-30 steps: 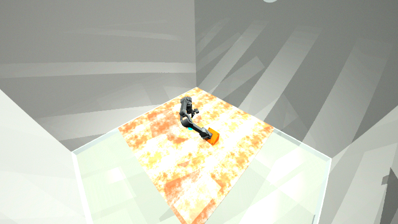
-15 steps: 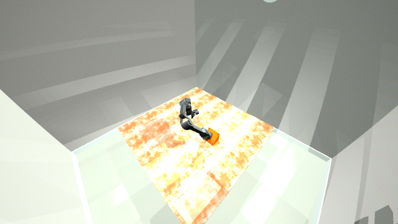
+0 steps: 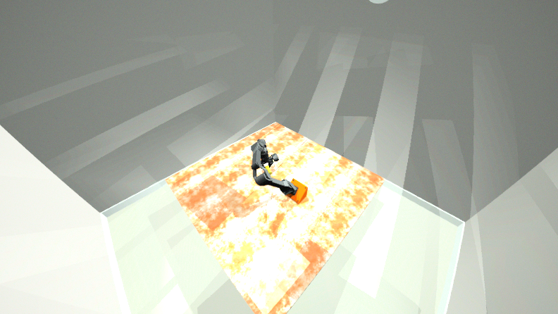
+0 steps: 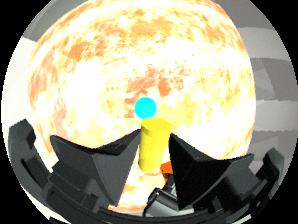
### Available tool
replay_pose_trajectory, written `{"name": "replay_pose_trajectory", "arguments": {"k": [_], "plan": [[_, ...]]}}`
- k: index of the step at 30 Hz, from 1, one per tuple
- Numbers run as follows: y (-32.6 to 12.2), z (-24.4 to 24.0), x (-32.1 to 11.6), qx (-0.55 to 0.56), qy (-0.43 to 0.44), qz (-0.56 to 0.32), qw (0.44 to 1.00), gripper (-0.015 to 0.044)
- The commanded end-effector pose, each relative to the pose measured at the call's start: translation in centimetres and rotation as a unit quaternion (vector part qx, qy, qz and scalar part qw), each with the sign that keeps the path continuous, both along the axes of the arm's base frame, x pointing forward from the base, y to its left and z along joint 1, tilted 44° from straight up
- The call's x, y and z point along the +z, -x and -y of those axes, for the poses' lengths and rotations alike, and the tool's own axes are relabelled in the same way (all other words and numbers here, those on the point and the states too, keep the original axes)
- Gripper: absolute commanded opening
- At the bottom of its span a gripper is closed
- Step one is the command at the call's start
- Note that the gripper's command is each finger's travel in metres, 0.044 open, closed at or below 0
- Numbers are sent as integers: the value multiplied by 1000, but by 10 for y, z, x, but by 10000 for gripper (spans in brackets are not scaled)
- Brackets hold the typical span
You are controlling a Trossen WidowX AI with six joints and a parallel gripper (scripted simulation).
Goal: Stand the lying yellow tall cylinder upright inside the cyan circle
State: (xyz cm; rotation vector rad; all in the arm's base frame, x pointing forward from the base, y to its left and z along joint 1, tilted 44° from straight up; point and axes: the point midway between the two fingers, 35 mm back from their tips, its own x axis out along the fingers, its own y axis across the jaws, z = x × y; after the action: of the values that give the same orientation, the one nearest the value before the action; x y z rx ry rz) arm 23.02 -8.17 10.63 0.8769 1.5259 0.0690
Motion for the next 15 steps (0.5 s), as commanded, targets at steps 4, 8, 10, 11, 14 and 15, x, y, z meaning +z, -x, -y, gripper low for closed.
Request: {"name": "replay_pose_trajectory", "arguments": {"k": [4, 8, 10, 11, 14, 15], "plan": [[3, -2, 0, -5, 24, 5, 1000, 105], [4, -3, -1, -7, 35, 8, 999, 105], [5, -4, -1, -9, 41, 10, 999, 105], [5, -4, -1, -10, 44, 11, 999, 105], [6, -5, -1, -12, 53, 13, 998, 105], [6, -5, -1, -13, 55, 14, 998, 105]]}}
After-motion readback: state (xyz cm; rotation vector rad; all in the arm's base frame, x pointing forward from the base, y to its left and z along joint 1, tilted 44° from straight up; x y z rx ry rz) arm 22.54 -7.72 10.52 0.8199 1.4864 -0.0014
